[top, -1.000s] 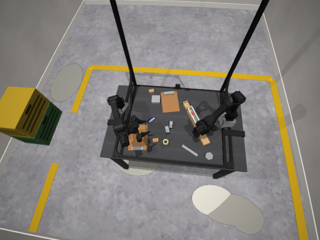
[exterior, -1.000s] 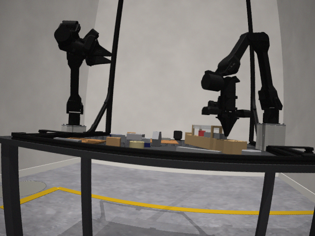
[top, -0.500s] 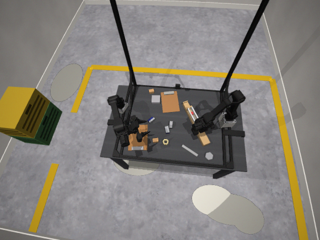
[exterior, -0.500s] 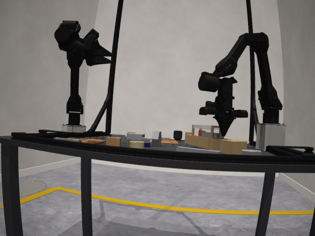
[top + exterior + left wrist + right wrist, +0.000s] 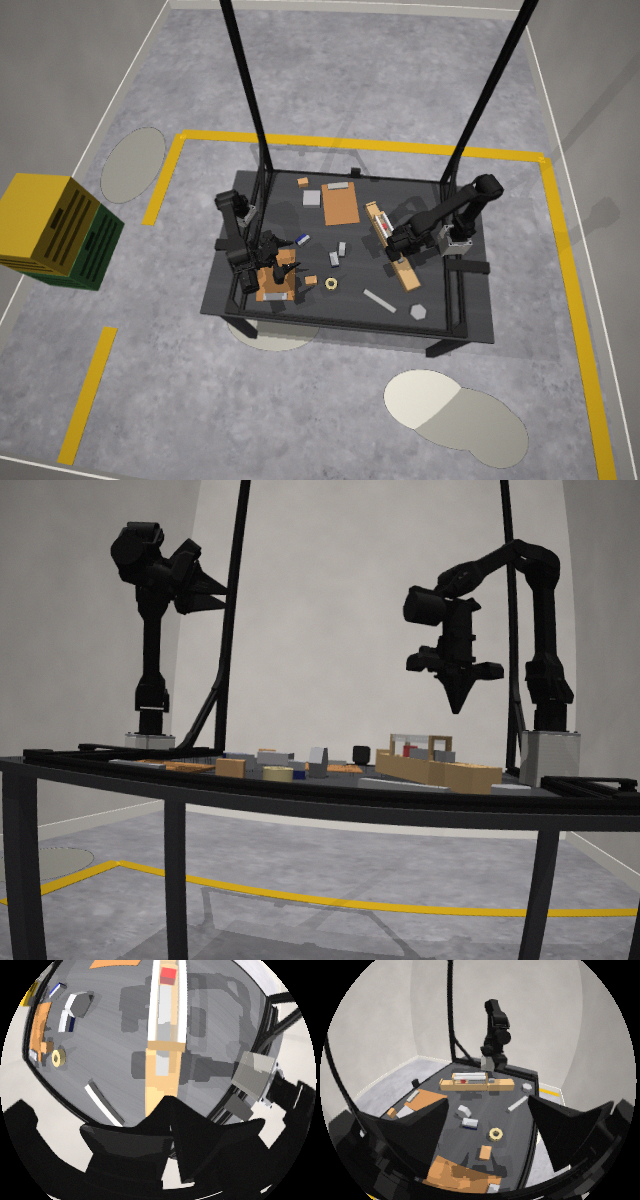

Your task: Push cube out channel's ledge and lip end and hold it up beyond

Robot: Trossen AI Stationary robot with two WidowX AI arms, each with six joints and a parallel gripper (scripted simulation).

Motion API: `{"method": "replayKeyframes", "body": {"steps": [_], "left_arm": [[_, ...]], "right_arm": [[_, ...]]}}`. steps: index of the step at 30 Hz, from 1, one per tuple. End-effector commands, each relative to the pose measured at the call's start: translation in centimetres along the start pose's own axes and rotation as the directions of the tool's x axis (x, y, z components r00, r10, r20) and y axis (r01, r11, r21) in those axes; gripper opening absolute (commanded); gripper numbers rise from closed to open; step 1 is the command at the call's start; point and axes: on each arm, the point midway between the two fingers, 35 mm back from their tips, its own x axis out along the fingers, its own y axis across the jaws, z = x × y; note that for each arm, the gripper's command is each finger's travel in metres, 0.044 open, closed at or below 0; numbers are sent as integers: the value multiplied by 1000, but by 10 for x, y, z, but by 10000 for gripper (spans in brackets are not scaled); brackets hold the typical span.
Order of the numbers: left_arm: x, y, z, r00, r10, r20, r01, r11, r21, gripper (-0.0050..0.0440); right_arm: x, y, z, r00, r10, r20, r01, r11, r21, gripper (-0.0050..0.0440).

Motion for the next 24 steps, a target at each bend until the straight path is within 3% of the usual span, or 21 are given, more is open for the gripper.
{"method": "replayKeyframes", "body": {"steps": [1,7,12,16,19,24], "left_arm": [[-3,-1,0,1000,-1,2,1,1000,-2,0],[-3,-1,0,1000,-1,2,1,1000,-2,0],[-2,8,-3,1000,0,0,0,1000,-27,120],[0,37,-16,1000,0,0,1,993,-120,200],[1,47,-22,1000,-1,1,1,988,-153,200],[17,101,-58,1000,-1,1,1,940,-341,200]], "right_arm": [[0,0,0,1000,-1,2,1,1000,0,400],[0,0,0,1000,-1,2,1,1000,0,400],[0,0,0,1000,-1,2,1,1000,0,400],[0,0,0,1000,-1,2,1,1000,0,400],[0,0,0,1000,-1,2,1,1000,0,400],[0,0,0,1000,-1,2,1,1000,0,400]]}}
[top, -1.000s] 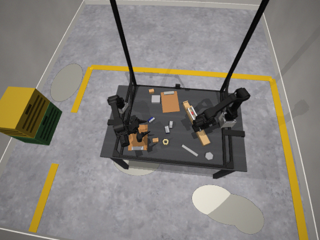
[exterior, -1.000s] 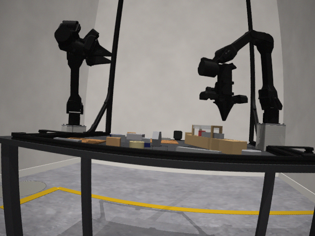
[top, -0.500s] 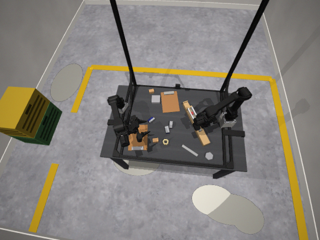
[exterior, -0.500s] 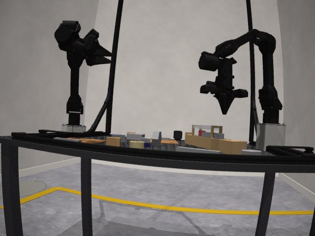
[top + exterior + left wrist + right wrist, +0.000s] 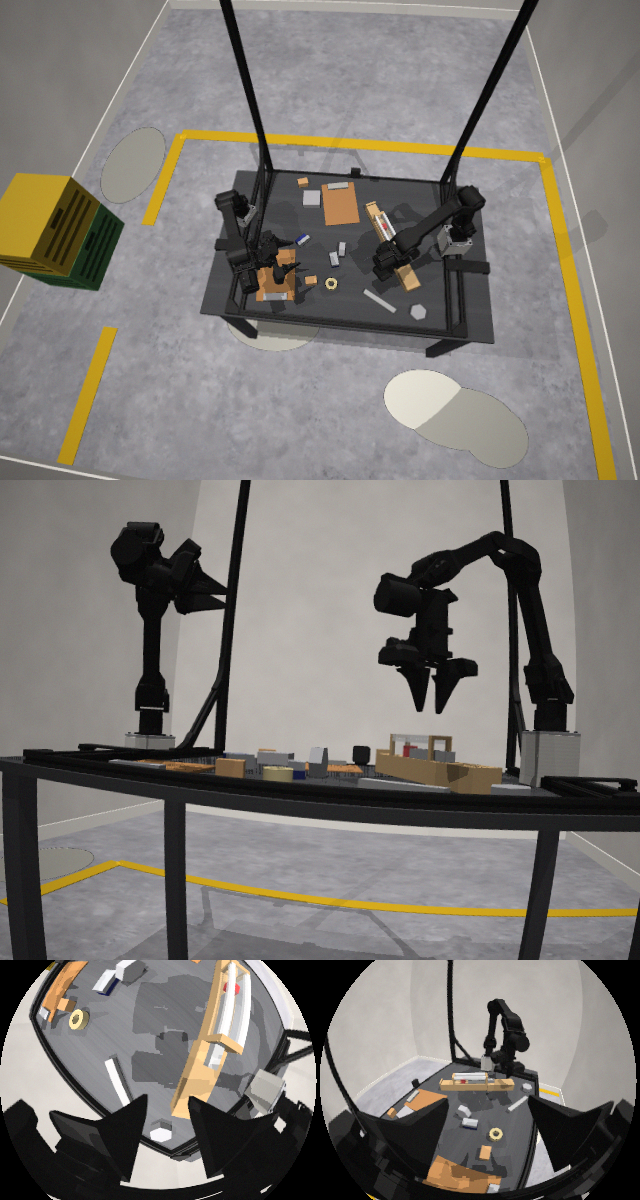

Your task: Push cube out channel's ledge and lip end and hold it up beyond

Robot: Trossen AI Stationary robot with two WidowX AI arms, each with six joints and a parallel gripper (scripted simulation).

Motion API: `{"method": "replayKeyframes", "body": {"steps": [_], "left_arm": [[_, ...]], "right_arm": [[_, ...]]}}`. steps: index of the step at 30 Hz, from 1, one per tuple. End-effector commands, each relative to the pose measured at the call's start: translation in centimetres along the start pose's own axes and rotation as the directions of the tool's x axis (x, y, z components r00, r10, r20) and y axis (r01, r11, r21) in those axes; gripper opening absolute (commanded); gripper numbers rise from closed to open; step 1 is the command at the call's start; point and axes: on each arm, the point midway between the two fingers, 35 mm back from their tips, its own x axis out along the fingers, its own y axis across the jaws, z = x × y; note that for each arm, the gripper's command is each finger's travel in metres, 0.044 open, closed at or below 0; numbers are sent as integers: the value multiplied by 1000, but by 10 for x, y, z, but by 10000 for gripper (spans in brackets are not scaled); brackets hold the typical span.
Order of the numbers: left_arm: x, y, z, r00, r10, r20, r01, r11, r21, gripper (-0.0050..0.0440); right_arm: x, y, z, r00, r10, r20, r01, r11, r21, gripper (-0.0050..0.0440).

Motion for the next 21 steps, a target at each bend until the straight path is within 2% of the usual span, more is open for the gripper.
{"method": "replayKeyframes", "body": {"steps": [1,5,8,14,17,21], "left_arm": [[18,41,-20,1000,-10,1,10,990,-142,200],[37,76,-41,1000,-10,1,10,964,-264,200],[46,88,-50,1000,-10,1,10,950,-313,200],[49,92,-53,1000,-10,1,10,945,-327,200],[62,92,-53,1000,-10,1,10,945,-327,200],[64,92,-53,1000,-10,1,10,945,-327,200]], "right_arm": [[0,0,0,1000,-1,2,1,1000,0,400],[0,0,0,1000,-1,2,1,1000,0,400],[0,0,0,1000,-1,2,1,1000,0,400],[0,0,0,1000,-1,2,1,1000,0,400],[0,0,0,1000,-1,2,1,1000,0,400],[0,0,0,1000,-1,2,1,1000,0,400]]}}
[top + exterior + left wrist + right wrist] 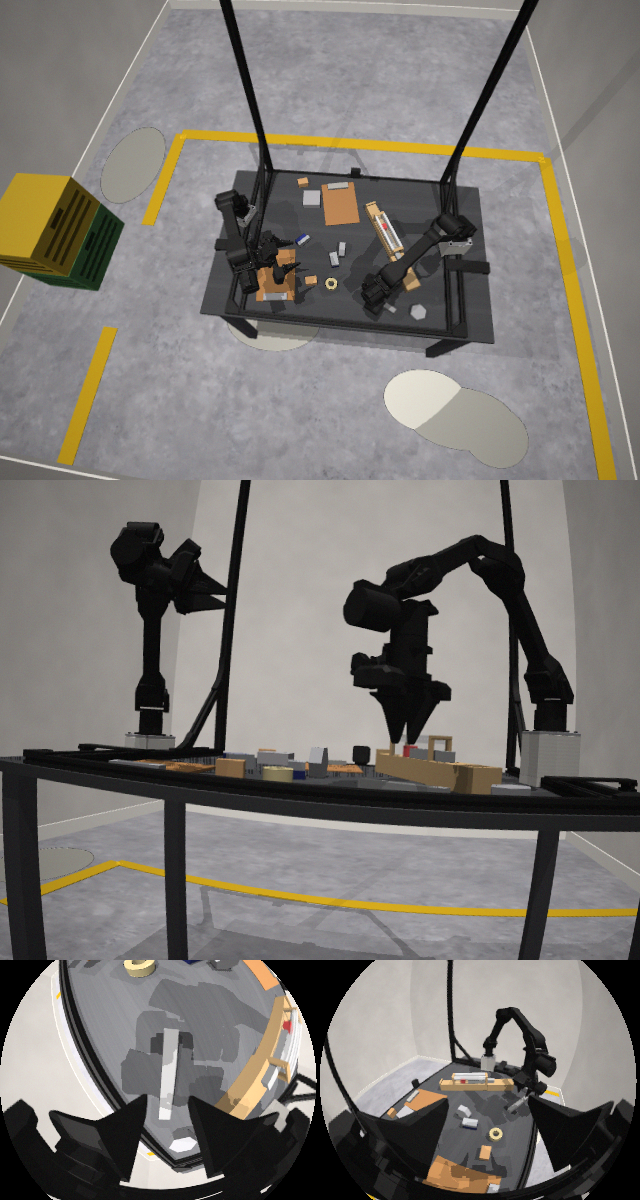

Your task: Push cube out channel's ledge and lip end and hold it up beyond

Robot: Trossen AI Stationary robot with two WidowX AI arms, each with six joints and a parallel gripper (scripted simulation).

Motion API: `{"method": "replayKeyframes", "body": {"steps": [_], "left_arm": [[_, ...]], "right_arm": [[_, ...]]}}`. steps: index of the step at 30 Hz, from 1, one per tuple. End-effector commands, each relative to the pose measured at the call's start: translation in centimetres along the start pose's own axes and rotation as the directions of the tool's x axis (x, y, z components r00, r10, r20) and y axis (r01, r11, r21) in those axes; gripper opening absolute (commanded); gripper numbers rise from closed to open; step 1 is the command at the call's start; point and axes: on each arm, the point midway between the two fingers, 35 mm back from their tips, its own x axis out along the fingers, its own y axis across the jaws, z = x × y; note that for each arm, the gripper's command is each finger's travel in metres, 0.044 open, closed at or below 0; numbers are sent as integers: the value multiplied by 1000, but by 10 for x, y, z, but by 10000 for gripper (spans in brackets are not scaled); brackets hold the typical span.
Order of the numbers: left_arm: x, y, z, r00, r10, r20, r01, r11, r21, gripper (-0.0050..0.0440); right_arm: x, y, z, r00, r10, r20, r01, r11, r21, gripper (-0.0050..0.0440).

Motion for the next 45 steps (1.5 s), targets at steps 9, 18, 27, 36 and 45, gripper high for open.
{"method": "replayKeyframes", "body": {"steps": [9,18,27,36,45], "left_arm": [[12,-3,-1,1000,-21,-5,21,1000,-4,200],[26,-3,-1,1000,-21,-5,21,1000,-4,200],[38,-3,-1,1000,-21,-5,21,1000,-4,200],[52,-3,-1,1000,-21,-5,21,1000,-4,200],[64,-4,-1,1000,-21,-5,21,1000,-4,200]], "right_arm": [[0,0,0,1000,0,2,0,1000,0,400],[0,0,0,1000,0,2,0,1000,0,400],[0,0,0,1000,0,2,0,1000,0,400],[0,0,0,1000,0,2,0,1000,0,400],[0,0,0,1000,0,2,0,1000,0,400]]}}
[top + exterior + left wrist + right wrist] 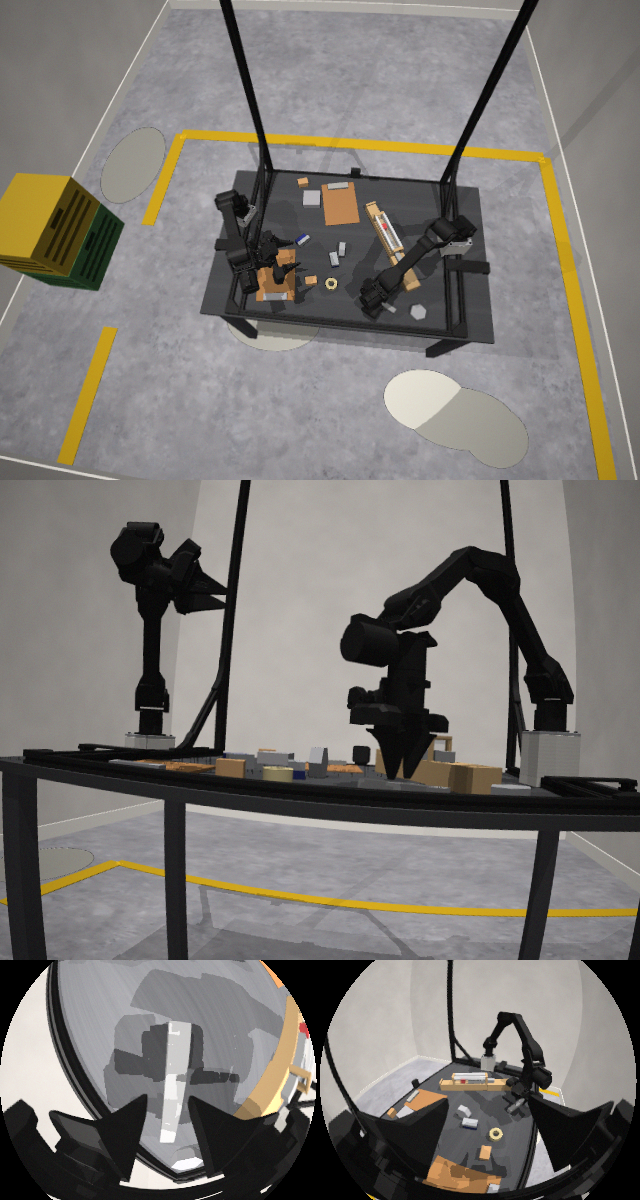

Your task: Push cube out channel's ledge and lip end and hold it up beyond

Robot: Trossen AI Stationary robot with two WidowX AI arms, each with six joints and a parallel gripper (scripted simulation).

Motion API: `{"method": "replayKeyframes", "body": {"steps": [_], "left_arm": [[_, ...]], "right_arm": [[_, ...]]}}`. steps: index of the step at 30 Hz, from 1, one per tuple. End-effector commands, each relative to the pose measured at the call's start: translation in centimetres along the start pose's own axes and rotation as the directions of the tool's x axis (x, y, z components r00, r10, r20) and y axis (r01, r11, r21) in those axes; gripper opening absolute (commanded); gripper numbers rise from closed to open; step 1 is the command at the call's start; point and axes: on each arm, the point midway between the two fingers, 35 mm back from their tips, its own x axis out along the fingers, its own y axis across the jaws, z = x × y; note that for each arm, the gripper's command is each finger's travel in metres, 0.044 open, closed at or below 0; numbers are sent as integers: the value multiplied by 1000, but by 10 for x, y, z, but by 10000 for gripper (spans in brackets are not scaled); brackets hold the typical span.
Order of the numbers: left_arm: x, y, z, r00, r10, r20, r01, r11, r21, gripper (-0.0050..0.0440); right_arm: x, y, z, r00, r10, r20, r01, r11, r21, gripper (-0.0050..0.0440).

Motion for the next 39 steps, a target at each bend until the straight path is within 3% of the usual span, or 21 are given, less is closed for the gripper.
{"method": "replayKeyframes", "body": {"steps": [1,19,21,39], "left_arm": [[14,-6,-2,1000,-23,-7,23,1000,-2,200],[20,-6,-2,1000,-23,-7,23,1000,-2,200],[16,-4,-2,1000,-16,-5,16,1000,-1,152],[16,-4,-2,1000,-16,-5,16,1000,-1,45]], "right_arm": [[0,0,0,1000,0,2,0,1000,0,400],[0,0,0,1000,0,2,0,1000,0,400],[0,0,0,1000,0,2,0,1000,0,400],[0,0,0,1000,0,2,0,1000,0,400]]}}
